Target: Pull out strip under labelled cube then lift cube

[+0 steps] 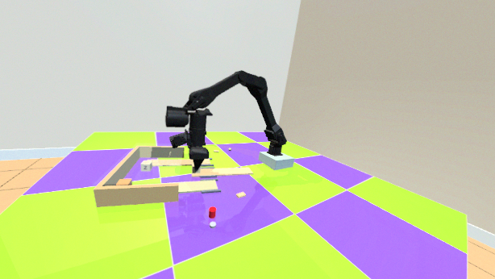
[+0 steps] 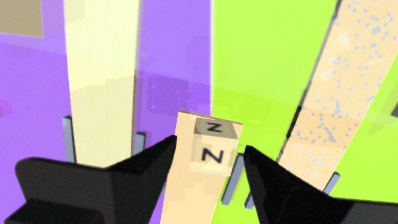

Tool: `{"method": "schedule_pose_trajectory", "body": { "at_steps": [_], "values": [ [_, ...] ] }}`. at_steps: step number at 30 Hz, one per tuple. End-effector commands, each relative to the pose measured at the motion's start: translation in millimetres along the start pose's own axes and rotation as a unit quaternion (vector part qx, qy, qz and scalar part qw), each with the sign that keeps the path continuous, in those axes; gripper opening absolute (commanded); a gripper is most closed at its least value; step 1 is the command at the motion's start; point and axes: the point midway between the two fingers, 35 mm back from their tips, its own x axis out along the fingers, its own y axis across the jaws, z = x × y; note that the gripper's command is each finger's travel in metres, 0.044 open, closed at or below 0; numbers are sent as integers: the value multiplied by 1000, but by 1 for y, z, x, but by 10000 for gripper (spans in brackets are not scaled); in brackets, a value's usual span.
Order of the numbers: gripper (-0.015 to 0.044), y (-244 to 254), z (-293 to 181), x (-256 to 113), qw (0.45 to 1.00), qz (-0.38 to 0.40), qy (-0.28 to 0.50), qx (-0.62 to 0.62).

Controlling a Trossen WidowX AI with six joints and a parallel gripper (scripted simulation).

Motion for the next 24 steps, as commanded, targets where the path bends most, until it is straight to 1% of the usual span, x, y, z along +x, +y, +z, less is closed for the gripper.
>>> {"method": "schedule_pose_trajectory", "body": {
  "at_steps": [1, 9, 13, 20, 24],
  "values": [
    [250, -1, -2, 8, 1000, -2, 2, -2],
    [250, -1, -2, 15, 1000, -2, 2, -2],
    [145, 0, -1, 13, 1000, 0, 1, 0],
    [98, 0, -1, 13, 1000, 0, 1, 0],
    [0, -1, -4, 11, 1000, 0, 2, 0]
  ]
}}
